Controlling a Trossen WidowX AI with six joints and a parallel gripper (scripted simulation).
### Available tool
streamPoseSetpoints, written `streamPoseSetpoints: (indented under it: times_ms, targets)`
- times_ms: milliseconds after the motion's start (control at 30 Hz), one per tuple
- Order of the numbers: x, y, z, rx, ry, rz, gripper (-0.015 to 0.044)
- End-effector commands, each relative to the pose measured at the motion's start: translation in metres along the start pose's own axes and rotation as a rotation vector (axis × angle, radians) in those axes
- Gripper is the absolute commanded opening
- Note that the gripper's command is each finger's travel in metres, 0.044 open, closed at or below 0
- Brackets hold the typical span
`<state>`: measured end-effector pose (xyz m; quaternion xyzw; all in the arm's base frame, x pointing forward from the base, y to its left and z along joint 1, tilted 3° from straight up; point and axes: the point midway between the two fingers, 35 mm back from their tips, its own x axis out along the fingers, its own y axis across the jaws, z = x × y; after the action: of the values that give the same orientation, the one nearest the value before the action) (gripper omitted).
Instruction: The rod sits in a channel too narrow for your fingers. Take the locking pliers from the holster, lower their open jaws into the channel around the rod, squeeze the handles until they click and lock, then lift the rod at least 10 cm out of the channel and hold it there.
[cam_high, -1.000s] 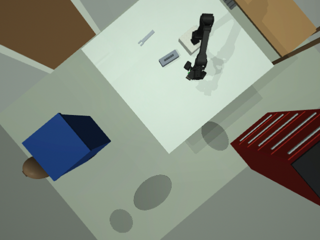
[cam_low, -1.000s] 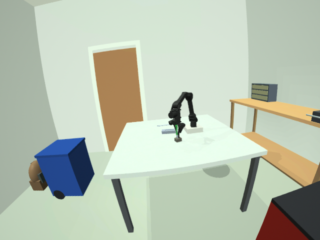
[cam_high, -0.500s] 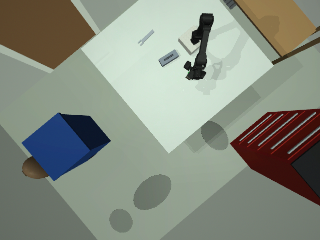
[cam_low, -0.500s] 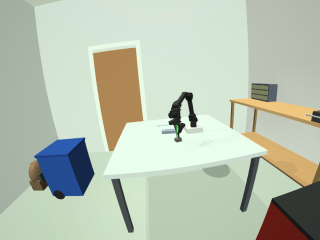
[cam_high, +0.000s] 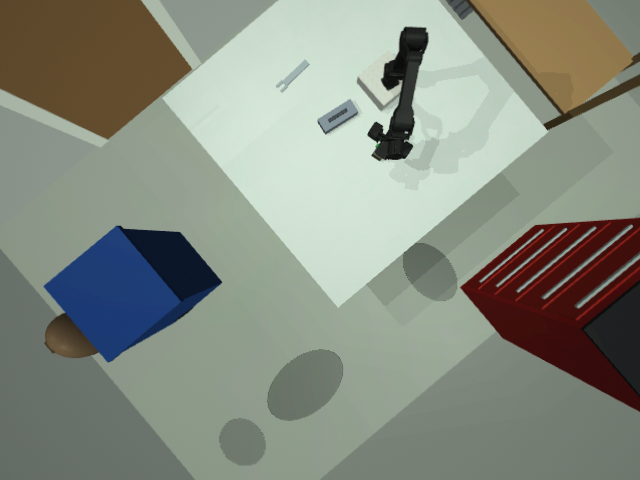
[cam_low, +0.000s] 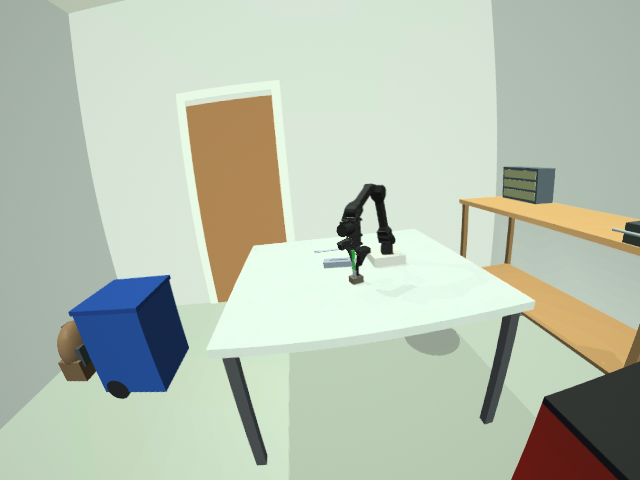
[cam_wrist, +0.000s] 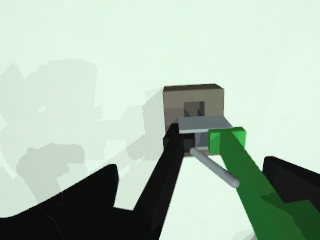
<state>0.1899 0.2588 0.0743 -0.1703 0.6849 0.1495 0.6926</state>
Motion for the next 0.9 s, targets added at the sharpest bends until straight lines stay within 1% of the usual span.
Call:
streamPoseSetpoints:
  times_ms: [0,867]
  targets:
    - [0.001,-0.0011,-0.0001,-0.003,0.0,-0.006,0.0384]
    - [0.001,-0.0011,-0.0001,-0.003,0.0,-0.006,0.0349]
